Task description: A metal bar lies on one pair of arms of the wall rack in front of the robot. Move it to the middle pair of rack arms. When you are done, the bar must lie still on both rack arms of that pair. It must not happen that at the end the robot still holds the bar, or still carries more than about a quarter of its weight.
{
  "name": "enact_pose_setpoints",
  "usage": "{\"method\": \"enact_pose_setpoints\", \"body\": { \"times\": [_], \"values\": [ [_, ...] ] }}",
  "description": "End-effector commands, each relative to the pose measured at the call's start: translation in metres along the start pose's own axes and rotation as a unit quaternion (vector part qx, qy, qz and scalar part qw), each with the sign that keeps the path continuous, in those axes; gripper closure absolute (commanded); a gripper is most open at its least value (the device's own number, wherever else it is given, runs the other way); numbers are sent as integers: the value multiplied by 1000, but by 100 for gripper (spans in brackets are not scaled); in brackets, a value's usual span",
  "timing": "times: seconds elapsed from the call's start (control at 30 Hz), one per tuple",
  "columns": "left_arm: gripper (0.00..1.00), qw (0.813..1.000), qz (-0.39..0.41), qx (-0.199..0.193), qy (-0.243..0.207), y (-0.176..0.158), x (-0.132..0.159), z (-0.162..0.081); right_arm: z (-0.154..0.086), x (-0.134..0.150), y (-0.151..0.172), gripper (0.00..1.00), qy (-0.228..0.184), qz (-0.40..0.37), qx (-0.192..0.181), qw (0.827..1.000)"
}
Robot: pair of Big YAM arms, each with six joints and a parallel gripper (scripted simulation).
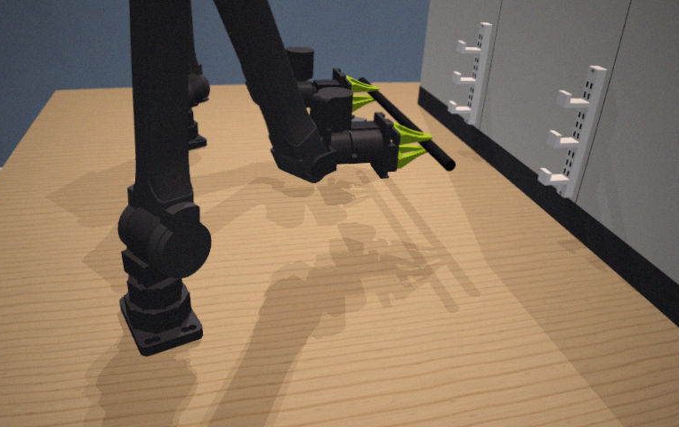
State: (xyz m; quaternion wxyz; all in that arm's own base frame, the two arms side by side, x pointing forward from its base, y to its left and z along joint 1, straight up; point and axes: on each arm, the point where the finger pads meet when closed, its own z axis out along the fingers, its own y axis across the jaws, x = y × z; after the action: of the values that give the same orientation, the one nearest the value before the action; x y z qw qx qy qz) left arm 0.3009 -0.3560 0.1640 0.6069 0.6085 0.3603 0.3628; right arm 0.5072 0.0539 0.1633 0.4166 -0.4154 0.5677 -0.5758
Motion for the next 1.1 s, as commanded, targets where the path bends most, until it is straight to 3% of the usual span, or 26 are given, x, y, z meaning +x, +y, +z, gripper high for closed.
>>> {"method": "enact_pose_setpoints", "body": {
  "times": [0.0,1.07],
  "values": [
    [100,1000,-4,-11,6,15,1,3,4,2,-25,100,7,15,20,1000],
    [100,1000,-4,-11,6,44,0,8,8,3,-55,100,7,15,20,1000]
  ]
}}
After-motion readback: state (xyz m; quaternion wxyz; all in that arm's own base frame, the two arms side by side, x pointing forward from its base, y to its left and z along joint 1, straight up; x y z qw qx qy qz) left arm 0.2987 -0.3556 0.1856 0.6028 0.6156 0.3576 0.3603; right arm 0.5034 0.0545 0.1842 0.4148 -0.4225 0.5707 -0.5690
